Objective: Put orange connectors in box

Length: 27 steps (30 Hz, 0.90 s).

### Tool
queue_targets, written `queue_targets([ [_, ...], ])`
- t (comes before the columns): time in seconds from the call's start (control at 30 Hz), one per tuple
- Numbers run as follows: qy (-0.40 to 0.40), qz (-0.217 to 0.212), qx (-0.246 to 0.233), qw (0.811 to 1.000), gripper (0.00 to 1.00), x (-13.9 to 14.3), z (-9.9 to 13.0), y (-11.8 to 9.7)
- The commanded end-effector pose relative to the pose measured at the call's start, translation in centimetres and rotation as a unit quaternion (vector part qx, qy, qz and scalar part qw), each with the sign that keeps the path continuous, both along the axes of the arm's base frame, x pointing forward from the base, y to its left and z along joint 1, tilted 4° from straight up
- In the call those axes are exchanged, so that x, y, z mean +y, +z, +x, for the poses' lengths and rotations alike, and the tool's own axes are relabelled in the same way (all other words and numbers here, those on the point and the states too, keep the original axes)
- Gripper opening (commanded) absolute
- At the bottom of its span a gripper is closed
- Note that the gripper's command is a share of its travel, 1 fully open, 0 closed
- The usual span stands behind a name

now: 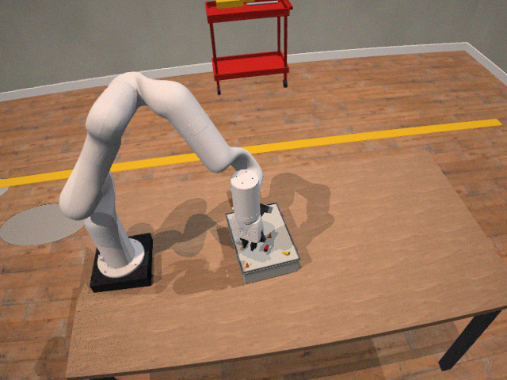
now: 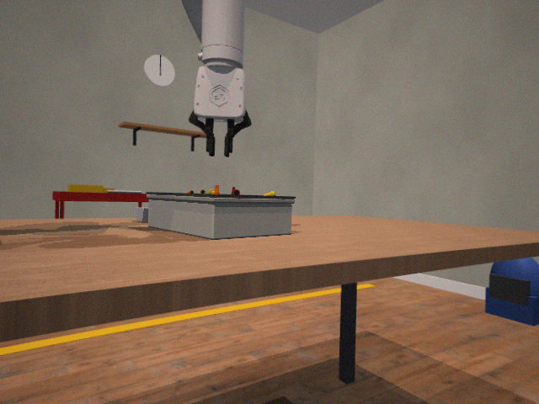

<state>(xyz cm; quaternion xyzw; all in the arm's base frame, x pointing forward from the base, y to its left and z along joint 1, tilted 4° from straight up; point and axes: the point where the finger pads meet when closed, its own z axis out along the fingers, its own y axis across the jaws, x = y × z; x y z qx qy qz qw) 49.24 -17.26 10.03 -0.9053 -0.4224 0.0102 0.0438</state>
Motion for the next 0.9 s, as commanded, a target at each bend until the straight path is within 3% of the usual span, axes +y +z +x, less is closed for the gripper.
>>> queue_targets([
  [0.0, -0.091, -0.012, 0.005, 0.996, 0.26, -2.2, -2.0, -2.3],
  [0.33, -0.094, -0.012, 0.005, 0.996, 0.26, -2.3, -2.1, -2.4],
  [0.57, -0.094, -0.012, 0.005, 0.996, 0.26, -2.1, -2.3, -6.3],
  [0.87, -0.094, -0.012, 0.005, 0.996, 0.26, -2.1, -2.3, -6.4],
])
